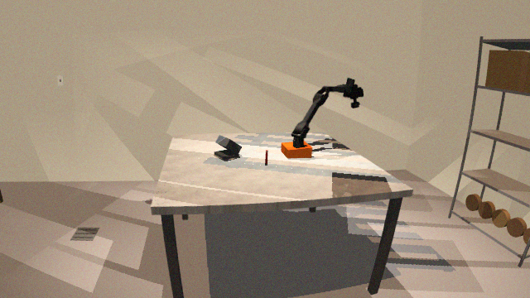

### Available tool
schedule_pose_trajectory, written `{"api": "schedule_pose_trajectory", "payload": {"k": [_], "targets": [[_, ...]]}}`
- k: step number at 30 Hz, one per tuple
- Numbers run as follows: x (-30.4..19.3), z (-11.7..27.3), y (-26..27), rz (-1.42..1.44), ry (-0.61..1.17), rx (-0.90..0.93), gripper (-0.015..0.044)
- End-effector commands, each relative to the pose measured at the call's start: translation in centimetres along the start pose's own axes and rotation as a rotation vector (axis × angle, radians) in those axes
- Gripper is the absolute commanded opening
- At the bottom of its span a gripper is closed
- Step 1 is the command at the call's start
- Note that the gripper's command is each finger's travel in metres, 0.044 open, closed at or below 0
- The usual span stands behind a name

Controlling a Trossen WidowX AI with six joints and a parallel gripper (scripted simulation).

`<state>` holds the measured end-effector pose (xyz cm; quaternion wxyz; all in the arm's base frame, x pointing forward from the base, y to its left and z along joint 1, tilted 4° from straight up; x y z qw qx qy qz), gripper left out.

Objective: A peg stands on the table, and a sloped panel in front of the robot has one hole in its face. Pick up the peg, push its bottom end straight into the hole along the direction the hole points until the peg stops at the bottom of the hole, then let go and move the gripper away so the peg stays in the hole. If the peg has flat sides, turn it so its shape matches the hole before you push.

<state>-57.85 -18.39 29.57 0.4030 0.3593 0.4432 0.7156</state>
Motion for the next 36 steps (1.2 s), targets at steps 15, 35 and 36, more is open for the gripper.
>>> {"api": "schedule_pose_trajectory", "payload": {"k": [15, 35, 36], "targets": [[-8.4, 1.0, 0.0, 0.128, 0.109, -0.047, 0.044], [-20.7, 4.2, -0.3, 0.506, 0.325, -0.033, 0.044], [-21.4, 4.5, -0.4, 0.526, 0.338, -0.031, 0.044]]}}
Point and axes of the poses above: the point midway between the two fingers, 35 mm back from their tips, its own z axis back along the fingers, its own y axis across the jaws, x = y × z, the point moved 4 cm from there along z, back along the fingers, and after that the axes turned 9 degrees about -z, right-handed, at the moved point
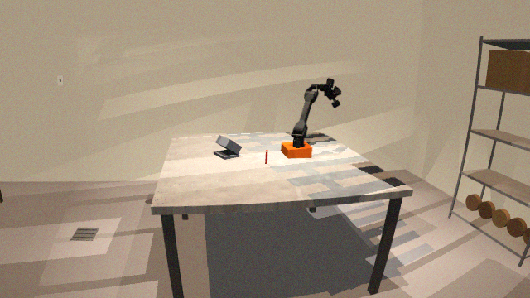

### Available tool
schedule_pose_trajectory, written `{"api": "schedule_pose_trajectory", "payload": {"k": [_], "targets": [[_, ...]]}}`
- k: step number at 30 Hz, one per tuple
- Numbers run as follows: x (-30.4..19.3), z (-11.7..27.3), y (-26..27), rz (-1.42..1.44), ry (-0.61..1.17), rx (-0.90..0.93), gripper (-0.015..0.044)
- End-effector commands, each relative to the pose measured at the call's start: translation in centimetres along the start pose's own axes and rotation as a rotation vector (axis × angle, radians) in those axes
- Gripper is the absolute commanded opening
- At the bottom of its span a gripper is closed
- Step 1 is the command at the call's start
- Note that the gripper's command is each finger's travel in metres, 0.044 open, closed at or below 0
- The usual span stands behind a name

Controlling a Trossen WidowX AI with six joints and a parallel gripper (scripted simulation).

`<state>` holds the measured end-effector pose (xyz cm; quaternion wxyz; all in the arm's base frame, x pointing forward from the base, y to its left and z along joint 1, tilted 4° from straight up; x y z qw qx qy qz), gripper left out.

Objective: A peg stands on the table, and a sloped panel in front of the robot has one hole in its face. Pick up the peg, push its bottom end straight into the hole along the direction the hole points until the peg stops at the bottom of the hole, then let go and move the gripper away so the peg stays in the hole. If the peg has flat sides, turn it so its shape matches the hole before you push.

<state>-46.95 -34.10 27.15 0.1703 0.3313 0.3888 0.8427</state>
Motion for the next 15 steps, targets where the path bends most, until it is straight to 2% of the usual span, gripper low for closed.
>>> {"api": "schedule_pose_trajectory", "payload": {"k": [1, 15], "targets": [[-3.0, 0.6, 1.6, 0.094, 0.047, 0.015, 0.044], [-12.0, 2.5, 4.7, 0.37, 0.194, 0.065, 0.044]]}}
Point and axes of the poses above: the point midway between the two fingers, 35 mm back from their tips, its own z axis back along the fingers, its own y axis across the jaws, x = y × z, the point moved 4 cm from there along z, back along the fingers, and after that the axes turned 9 degrees about -z, right-handed, at the moved point
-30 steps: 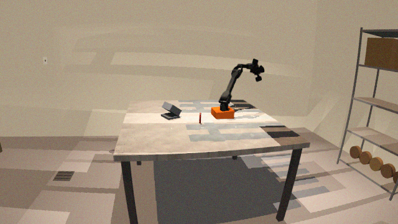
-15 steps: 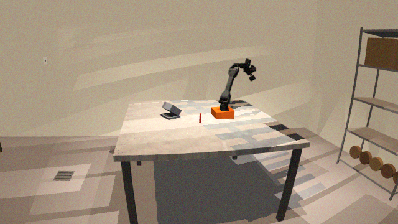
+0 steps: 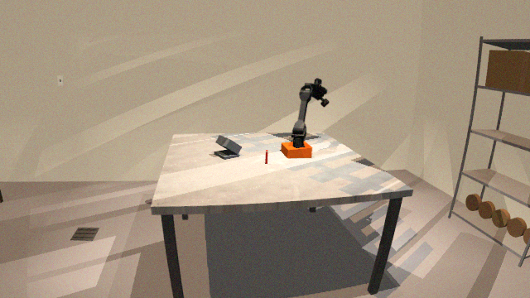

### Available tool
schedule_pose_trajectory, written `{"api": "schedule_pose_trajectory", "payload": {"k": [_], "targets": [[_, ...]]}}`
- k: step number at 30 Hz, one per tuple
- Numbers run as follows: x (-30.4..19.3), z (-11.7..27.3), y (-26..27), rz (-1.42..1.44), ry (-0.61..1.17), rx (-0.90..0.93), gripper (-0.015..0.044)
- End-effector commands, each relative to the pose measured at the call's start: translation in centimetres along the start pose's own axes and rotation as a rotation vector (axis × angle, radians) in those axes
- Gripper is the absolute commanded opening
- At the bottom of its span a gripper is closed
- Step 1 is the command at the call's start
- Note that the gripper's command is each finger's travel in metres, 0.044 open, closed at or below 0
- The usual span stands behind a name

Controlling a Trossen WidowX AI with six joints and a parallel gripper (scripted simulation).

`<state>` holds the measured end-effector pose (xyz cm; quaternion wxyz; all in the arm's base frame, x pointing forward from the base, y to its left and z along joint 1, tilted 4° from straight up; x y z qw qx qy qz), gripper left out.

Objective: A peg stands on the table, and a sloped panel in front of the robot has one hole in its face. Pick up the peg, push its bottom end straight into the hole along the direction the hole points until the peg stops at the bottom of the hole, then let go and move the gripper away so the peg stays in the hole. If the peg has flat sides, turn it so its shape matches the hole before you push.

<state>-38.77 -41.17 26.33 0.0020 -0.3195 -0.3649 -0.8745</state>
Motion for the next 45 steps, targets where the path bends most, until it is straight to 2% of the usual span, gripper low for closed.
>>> {"api": "schedule_pose_trajectory", "payload": {"k": [1, 25, 45], "targets": [[-2.2, 0.9, 2.0, 0.066, 0.033, 0.022, 0.044], [-15.9, 5.0, 9.6, 0.47, 0.255, 0.165, 0.044], [-26.9, 10.3, 12.7, 0.903, 0.399, 0.32, 0.044]]}}
Point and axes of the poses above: the point midway between the two fingers, 35 mm back from their tips, its own z axis back along the fingers, its own y axis across the jaws, x = y × z, the point moved 4 cm from there along z, back along the fingers, and after that the axes turned 9 degrees about -z, right-handed, at the moved point
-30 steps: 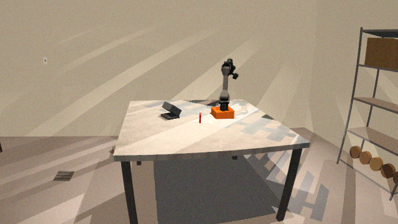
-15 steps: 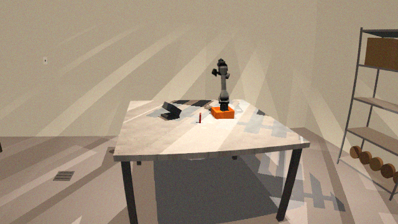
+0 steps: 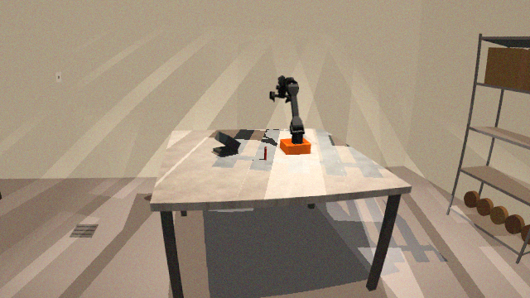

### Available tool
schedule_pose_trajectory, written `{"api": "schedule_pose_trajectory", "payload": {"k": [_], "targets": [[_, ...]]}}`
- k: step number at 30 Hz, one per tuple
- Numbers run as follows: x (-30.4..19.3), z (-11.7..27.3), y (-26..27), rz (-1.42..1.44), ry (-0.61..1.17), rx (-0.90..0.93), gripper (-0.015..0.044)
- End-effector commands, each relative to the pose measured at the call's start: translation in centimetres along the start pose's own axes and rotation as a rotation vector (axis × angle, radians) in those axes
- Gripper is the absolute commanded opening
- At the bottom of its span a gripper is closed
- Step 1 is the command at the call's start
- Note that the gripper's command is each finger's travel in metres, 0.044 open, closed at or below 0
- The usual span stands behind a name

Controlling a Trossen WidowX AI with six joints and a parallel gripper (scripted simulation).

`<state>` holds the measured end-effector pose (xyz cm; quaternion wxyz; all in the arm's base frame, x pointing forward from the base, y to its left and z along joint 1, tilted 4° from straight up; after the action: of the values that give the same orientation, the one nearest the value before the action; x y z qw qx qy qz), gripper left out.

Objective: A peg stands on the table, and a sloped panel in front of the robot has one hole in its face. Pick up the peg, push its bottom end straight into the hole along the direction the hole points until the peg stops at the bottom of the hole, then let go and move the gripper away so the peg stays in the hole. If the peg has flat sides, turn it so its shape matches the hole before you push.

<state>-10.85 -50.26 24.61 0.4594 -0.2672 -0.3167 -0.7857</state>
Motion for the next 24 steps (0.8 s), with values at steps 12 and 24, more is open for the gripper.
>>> {"api": "schedule_pose_trajectory", "payload": {"k": [12, 24], "targets": [[-4.8, 1.5, 8.0, 0.365, 0.067, 0.138, 0.044], [-9.5, 3.2, 13.4, 0.658, 0.116, 0.245, 0.044]]}}
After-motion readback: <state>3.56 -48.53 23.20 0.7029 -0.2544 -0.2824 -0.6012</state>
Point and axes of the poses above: the point midway between the two fingers, 35 mm back from their tips, its own z axis back along the fingers, its own y axis across the jaws, x = y × z, the point moved 4 cm from there along z, back along the fingers, and after that the axes turned 9 degrees about -z, right-handed, at the moved point
